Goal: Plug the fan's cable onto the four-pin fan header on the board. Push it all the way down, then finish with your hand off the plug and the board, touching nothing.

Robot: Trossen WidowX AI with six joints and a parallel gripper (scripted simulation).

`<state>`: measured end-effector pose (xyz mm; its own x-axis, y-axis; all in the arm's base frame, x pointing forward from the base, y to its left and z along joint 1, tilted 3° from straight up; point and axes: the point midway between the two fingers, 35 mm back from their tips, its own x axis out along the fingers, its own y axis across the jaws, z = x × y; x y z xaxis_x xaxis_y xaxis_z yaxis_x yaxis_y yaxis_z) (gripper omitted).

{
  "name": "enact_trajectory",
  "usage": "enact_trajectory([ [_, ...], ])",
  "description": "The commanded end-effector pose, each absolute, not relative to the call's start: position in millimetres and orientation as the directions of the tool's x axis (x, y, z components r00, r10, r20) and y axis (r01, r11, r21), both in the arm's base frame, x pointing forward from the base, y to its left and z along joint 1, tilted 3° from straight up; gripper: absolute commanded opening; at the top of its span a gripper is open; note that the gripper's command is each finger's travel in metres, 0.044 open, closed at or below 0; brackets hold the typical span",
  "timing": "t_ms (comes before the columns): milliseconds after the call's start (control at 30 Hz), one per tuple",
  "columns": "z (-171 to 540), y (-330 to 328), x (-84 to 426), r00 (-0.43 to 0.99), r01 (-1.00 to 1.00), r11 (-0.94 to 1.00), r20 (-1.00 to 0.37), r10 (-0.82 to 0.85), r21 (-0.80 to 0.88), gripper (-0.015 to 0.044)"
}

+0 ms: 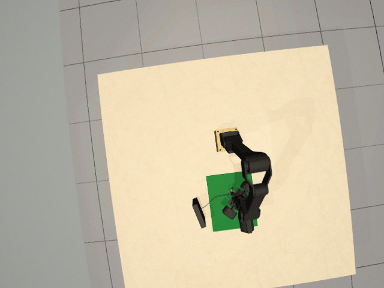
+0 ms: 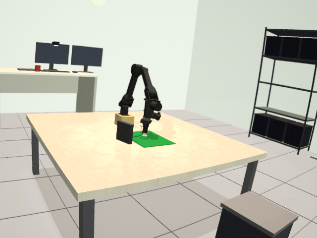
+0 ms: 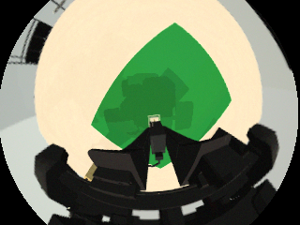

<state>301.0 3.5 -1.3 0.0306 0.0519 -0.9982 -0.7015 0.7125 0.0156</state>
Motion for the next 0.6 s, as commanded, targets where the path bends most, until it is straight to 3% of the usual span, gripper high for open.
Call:
enact_trajectory([
  [0,-2.1,4.0,301.4,0.033,-0.697,0.717,-0.998,0.054,0.016,0.0000],
  [567,-11.4,4.5,301.7,0.033,-0.697,0.717,-0.998,0.054,0.016,0.0000],
])
